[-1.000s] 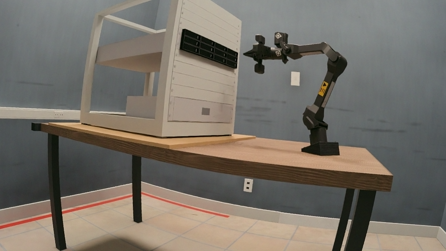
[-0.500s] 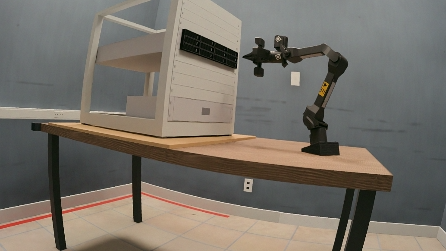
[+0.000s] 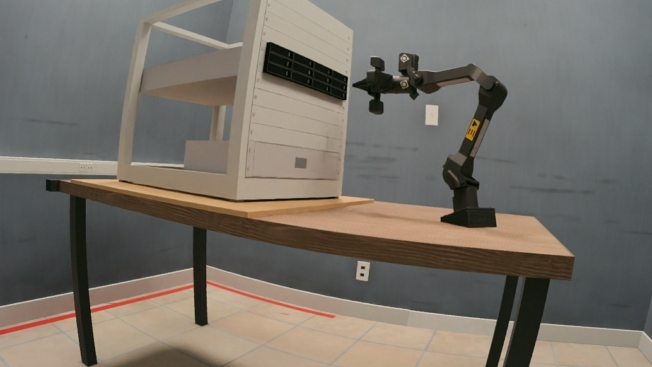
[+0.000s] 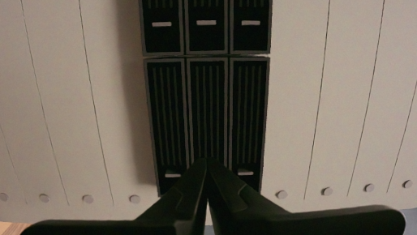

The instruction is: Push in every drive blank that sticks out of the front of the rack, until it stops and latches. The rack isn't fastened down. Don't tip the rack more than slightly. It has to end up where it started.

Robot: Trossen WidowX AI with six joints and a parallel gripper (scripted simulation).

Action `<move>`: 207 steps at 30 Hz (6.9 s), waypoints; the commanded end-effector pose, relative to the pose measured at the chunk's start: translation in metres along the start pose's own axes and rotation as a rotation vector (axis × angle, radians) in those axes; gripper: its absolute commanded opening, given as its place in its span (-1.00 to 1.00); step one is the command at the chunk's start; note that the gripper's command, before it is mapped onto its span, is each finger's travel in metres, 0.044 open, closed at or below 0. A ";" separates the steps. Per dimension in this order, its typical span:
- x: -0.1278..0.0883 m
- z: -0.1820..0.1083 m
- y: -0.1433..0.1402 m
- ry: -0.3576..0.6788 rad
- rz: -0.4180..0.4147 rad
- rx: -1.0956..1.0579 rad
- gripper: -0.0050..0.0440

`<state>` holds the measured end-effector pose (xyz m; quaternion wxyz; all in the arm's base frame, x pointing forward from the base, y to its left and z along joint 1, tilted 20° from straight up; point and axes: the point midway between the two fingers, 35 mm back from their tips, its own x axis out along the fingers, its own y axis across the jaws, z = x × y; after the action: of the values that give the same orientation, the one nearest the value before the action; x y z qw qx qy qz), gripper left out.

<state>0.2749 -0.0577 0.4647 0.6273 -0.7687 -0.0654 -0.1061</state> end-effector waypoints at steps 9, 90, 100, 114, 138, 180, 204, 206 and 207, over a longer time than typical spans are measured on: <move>-0.001 -0.001 -0.011 0.006 -0.025 -0.011 -1.00; 0.025 -0.004 -0.015 0.006 -0.025 -0.011 -1.00; 0.025 -0.004 -0.015 0.006 -0.025 -0.011 -1.00; 0.026 -0.004 -0.016 0.006 -0.025 -0.011 -1.00; 0.035 -0.004 -0.016 0.006 -0.025 -0.011 -1.00; 0.038 -0.004 -0.016 0.006 -0.025 -0.011 -1.00; 0.041 -0.004 -0.016 0.006 -0.025 -0.011 -1.00; 0.041 -0.004 -0.016 0.006 -0.025 -0.011 -1.00; 0.041 -0.004 -0.016 0.006 -0.025 -0.011 -1.00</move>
<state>0.3144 -0.0611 0.4796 0.6269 -0.7692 -0.0648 -0.1054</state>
